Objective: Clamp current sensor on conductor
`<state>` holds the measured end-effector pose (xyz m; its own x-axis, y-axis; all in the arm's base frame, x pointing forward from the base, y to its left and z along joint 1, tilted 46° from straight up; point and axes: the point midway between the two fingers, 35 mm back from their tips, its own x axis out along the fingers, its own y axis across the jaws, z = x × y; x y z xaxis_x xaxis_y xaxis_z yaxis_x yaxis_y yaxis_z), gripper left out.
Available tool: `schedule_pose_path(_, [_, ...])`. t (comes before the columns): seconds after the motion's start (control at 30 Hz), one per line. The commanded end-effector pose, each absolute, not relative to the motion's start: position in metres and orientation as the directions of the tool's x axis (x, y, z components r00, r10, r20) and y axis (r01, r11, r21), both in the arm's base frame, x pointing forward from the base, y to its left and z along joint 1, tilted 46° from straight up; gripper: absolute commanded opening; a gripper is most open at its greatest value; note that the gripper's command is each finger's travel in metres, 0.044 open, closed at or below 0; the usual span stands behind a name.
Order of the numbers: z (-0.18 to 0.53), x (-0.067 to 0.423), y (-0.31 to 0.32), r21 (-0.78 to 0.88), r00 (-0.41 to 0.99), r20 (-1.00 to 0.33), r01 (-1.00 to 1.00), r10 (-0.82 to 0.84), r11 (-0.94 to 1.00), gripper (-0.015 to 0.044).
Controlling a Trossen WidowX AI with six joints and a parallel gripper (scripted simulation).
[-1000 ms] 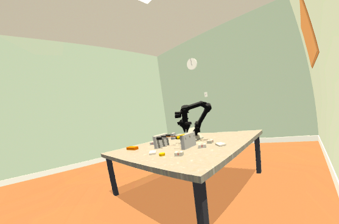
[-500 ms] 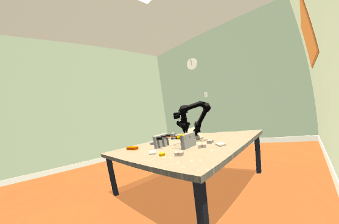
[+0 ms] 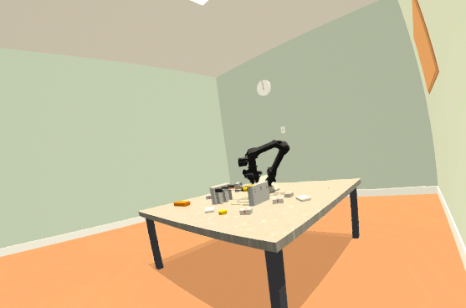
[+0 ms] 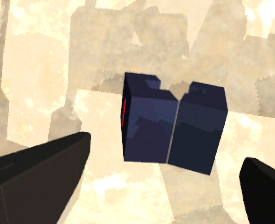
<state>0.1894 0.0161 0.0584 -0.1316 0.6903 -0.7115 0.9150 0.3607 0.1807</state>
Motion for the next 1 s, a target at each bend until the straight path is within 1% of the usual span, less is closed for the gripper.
schedule_pose_path(0.0, [0.053, 0.187, 0.022, 0.175, -0.135, -0.707, 0.918, 0.694, 0.357, 0.032])
schedule_pose_path(0.57, [0.036, 0.181, 0.039, 0.176, -0.136, -0.705, 0.917, 0.696, 0.357, 0.032])
schedule_pose_path(0.97, [0.038, 0.183, 0.036, 0.18, -0.134, -0.708, 0.915, 0.693, 0.361, 0.024])
